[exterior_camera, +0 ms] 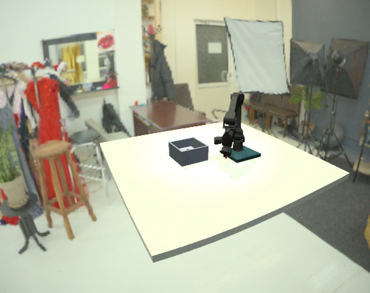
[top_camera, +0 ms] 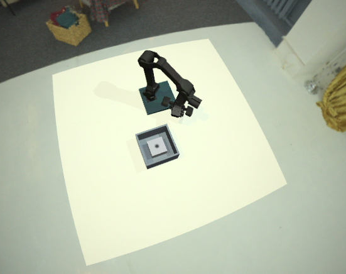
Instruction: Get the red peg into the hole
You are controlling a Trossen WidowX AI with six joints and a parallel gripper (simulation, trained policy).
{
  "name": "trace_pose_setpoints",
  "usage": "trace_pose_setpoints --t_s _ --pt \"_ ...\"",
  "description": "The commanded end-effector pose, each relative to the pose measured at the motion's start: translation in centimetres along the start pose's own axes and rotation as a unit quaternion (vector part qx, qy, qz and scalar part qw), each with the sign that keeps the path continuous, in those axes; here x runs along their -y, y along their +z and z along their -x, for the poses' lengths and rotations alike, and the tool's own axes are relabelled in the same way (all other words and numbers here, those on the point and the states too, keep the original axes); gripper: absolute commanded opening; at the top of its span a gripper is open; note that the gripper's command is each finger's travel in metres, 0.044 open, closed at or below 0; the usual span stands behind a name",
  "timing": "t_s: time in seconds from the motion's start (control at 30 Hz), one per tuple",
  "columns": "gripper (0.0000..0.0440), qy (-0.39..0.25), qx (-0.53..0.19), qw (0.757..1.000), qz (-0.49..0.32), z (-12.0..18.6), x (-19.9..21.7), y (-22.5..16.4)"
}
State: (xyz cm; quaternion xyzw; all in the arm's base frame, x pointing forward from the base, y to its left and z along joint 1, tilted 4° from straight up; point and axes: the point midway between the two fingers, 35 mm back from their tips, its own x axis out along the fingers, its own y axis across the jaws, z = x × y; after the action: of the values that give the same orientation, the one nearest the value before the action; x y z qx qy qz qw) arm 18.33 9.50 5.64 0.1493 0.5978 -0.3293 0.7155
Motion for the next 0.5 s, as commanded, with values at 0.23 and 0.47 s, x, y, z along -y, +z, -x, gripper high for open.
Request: trace_pose_setpoints --t_s 0.23,0.47 --pt "0.0000 0.028 0.042 0.998 -0.023 5.0 0.5 3.6" --pt "0.0000 0.035 0.065 0.995 -0.067 6.8 1.1 6.4"
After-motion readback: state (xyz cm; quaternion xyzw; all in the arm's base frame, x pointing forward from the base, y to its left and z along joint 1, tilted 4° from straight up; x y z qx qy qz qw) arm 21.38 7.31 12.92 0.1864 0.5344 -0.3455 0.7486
